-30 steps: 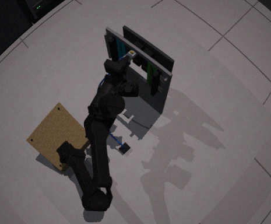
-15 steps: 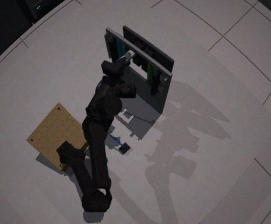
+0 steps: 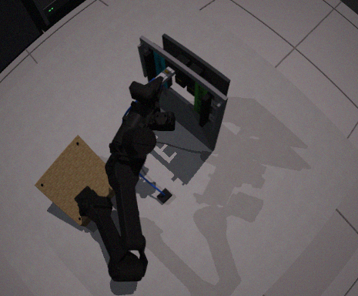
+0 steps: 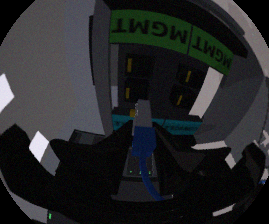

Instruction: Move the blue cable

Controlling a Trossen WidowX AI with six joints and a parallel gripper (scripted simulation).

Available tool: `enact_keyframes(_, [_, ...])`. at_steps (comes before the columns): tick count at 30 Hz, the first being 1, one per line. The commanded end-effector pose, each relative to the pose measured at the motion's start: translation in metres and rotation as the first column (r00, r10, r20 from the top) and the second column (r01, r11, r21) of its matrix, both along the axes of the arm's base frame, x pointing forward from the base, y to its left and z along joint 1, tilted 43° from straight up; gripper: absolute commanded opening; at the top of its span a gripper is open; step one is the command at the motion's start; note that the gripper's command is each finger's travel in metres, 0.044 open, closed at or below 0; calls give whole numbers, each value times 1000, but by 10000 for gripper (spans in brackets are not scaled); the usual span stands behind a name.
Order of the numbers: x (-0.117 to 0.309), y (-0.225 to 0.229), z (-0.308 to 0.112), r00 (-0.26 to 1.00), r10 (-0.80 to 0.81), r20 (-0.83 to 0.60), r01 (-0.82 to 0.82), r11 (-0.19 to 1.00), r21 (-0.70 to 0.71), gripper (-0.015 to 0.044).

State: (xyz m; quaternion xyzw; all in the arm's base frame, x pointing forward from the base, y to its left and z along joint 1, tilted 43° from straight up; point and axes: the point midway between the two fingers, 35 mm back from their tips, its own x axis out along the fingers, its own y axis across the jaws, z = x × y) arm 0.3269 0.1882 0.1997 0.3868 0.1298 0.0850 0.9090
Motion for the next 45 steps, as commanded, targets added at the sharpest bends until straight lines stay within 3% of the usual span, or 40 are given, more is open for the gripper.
enact_keyframes(1, [-4, 2, 2, 1000, 2, 7, -2, 1000, 12, 0])
enact_keyframes(45, [-32, 11, -9, 1000, 2, 5, -2, 1000, 12, 0])
